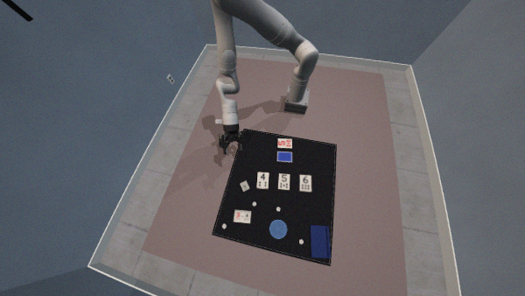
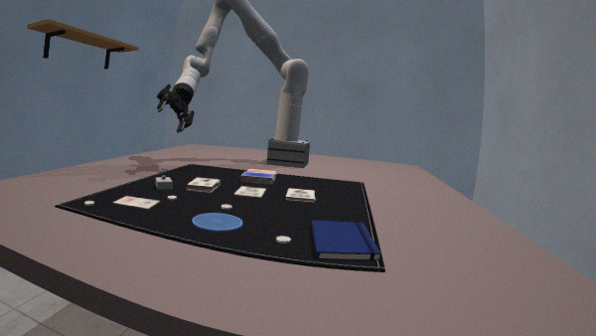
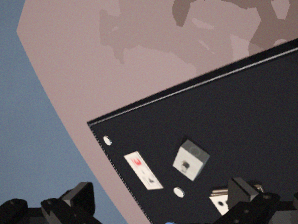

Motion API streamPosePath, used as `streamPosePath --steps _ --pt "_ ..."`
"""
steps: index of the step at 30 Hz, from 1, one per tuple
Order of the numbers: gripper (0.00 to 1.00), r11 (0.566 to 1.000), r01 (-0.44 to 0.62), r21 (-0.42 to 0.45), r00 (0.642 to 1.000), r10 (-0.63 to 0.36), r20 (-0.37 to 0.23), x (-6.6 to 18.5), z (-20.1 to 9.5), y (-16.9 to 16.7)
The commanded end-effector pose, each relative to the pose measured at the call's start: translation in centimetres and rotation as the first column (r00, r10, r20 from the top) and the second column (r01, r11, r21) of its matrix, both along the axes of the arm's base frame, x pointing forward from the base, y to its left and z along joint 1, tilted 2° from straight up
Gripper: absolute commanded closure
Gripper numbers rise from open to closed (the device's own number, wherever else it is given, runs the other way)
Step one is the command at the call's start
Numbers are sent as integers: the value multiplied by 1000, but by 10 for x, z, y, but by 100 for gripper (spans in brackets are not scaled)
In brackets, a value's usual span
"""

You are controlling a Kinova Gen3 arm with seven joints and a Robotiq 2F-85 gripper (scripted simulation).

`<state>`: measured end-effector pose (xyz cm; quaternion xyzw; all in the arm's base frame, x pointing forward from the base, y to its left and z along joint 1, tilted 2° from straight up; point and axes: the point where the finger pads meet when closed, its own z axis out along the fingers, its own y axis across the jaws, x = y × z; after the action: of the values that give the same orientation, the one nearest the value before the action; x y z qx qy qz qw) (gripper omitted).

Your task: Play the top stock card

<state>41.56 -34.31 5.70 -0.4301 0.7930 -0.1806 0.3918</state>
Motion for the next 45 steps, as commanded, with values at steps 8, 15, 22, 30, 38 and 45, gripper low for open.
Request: streamPosePath --steps 8,15,22,30,38,45 --pt "0 978 -197 -76 943 168 -286 -4 -8 98" --pt "0 961 -263 -82 902 216 -373 -5 -14 130" --pt "0 956 -282 -79 887 229 -402 -7 -17 140" --pt "0 948 -308 -80 863 243 -443 -9 -20 153" --pt "0 937 -341 -78 831 261 -492 -11 -25 169" --pt "0 928 -365 -71 803 275 -528 -14 -30 182"
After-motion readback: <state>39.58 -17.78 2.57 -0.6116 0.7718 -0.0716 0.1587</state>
